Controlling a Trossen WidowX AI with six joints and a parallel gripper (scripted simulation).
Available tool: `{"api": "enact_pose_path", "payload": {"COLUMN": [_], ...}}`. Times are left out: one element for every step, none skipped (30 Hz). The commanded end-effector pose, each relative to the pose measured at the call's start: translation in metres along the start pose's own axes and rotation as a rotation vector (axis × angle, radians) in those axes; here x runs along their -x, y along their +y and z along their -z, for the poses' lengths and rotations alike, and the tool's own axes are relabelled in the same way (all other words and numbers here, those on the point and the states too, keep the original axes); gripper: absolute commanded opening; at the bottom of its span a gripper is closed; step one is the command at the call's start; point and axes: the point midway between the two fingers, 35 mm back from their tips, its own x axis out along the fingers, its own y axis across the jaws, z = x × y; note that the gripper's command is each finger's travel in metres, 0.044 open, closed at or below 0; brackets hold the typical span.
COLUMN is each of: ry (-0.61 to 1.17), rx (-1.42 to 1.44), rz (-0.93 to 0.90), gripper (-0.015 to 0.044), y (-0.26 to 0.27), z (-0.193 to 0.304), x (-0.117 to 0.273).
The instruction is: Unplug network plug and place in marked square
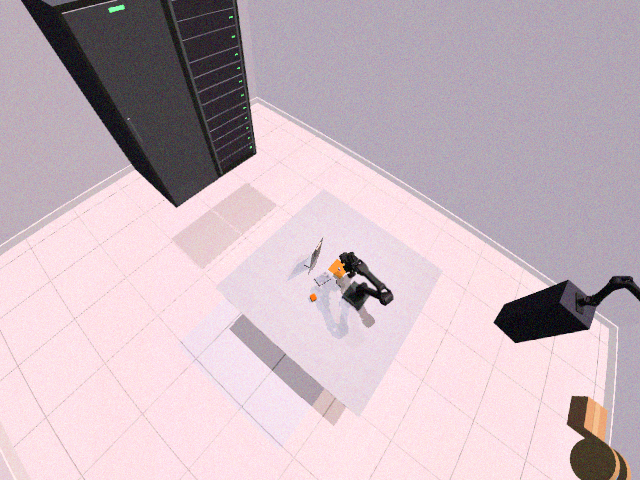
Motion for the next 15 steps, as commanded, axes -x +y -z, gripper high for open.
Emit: {"api": "enact_pose_path", "payload": {"ry": [0.0, 0.0, 0.0, 0.0, 0.0, 0.0, 0.0, 0.0, 0.0, 0.0, 0.0, 0.0, 0.0, 0.0, 0.0], "rx": [0.004, 0.004, 0.004, 0.004, 0.004, 0.004, 0.0, 0.0, 0.0, 0.0, 0.0, 0.0, 0.001, 0.001, 0.001], "rz": [-0.006, -0.006, -0.006, -0.006, -0.006, -0.006, 0.0, 0.0, 0.0, 0.0, 0.0, -0.001, -0.001, -0.001, -0.001], "gripper": [0.0156, 0.0156, 0.0156, 0.0156, 0.0156, 0.0156, 0.0156, 0.0156, 0.0156, 0.0156, 0.0156, 0.0156, 0.0156, 0.0156, 0.0156], "y": [0.004, 0.004, 0.005, 0.005, 0.006, 0.006, 0.004, 0.005, 0.006, 0.008, 0.01, 0.012, 0.014, 0.016, 0.018], "z": [0.0, 0.0, 0.0, 0.0, 0.0, 0.0, 0.0, 0.0, 0.0, 0.0, 0.0, 0.0, 0.0, 0.0, 0.0], "x": [0.006, 0.007, 0.009, 0.01, 0.011, 0.013, 0.008, 0.009, 0.011, 0.013, 0.016, 0.018, 0.02, 0.022, 0.025]}}
